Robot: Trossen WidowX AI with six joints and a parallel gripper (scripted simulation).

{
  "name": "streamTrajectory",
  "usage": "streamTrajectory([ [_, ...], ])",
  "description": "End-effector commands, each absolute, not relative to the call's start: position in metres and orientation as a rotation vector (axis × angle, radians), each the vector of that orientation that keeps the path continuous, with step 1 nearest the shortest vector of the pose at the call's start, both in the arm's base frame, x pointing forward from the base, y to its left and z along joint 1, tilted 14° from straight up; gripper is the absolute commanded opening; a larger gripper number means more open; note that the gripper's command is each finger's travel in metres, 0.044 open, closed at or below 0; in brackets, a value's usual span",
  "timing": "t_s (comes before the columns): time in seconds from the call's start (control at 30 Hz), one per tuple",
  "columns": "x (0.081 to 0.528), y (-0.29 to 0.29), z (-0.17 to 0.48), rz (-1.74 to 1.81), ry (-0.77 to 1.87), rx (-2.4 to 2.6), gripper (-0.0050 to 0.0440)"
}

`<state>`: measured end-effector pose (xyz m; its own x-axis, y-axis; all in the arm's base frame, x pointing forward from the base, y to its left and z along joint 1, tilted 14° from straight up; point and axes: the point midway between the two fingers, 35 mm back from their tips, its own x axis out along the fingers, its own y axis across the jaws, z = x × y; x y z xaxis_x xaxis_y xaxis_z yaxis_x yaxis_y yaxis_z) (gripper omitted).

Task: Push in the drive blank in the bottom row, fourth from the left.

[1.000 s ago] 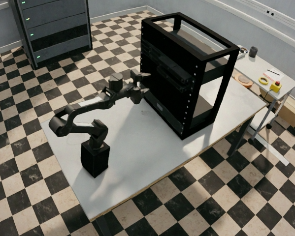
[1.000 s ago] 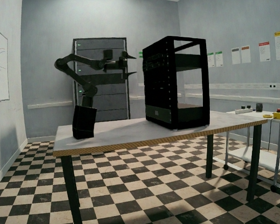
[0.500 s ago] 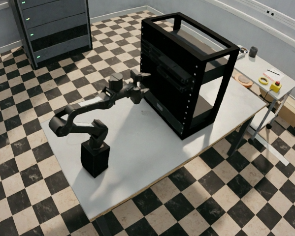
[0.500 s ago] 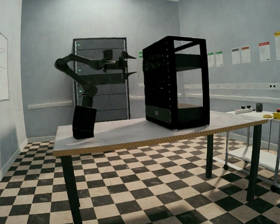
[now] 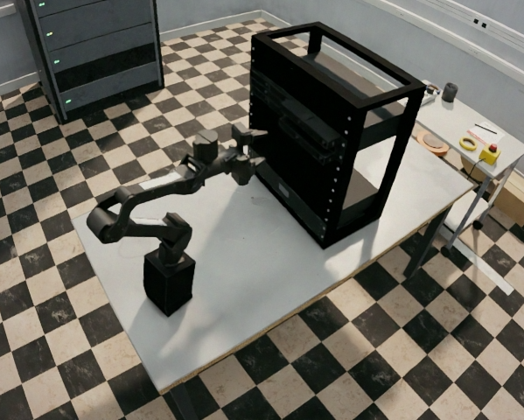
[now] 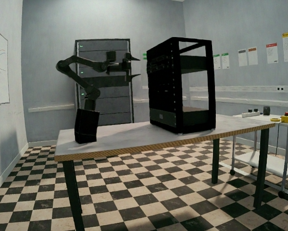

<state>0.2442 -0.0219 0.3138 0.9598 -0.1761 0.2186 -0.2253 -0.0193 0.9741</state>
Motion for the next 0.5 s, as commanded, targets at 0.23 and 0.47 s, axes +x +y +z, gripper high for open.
streamTrajectory([
  [0.23,0.2424,-0.0215,0.3240,0.058,-0.332,1.598,-0.0050],
  [0.47,0.2424,-0.0215,0.3240,0.058,-0.332,1.598,-0.0050],
])
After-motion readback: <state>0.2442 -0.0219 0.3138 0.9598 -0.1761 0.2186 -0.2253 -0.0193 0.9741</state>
